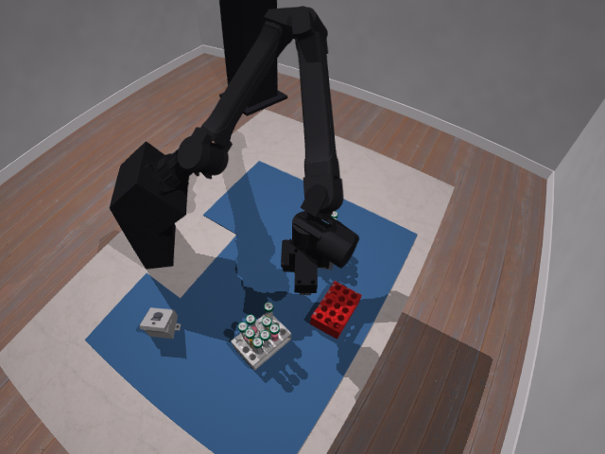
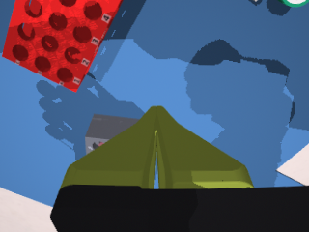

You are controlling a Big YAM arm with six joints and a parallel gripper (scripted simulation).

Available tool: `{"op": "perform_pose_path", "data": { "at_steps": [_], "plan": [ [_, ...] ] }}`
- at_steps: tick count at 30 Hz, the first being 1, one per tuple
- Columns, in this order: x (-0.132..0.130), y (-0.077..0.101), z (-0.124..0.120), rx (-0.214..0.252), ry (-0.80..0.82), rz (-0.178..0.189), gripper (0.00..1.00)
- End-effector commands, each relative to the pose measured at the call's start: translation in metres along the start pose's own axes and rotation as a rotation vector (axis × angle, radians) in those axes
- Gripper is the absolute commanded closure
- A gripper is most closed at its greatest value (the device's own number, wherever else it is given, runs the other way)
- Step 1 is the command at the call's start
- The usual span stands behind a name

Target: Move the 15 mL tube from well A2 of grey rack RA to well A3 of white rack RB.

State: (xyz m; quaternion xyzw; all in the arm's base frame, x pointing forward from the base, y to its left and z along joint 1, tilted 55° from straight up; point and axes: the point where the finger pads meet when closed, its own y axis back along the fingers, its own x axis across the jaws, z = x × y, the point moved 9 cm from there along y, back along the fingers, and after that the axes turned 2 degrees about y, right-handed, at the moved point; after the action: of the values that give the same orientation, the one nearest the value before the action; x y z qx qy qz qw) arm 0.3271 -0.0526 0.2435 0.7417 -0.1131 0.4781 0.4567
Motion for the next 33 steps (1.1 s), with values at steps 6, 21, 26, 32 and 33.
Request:
{"op": "perform_pose_path", "data": {
  "at_steps": [6,21,26,32,33],
  "plan": [
    [-0.006,0.006,0.032,-0.033,0.024,0.013,1.00],
    [-0.036,0.005,0.068,-0.027,0.020,0.006,1.00],
    [-0.051,0.007,0.084,-0.033,0.018,0.007,1.00],
    [-0.068,0.008,0.101,-0.033,0.016,0.005,1.00],
    [-0.071,0.008,0.104,-0.033,0.016,0.005,1.00]
  ]
}}
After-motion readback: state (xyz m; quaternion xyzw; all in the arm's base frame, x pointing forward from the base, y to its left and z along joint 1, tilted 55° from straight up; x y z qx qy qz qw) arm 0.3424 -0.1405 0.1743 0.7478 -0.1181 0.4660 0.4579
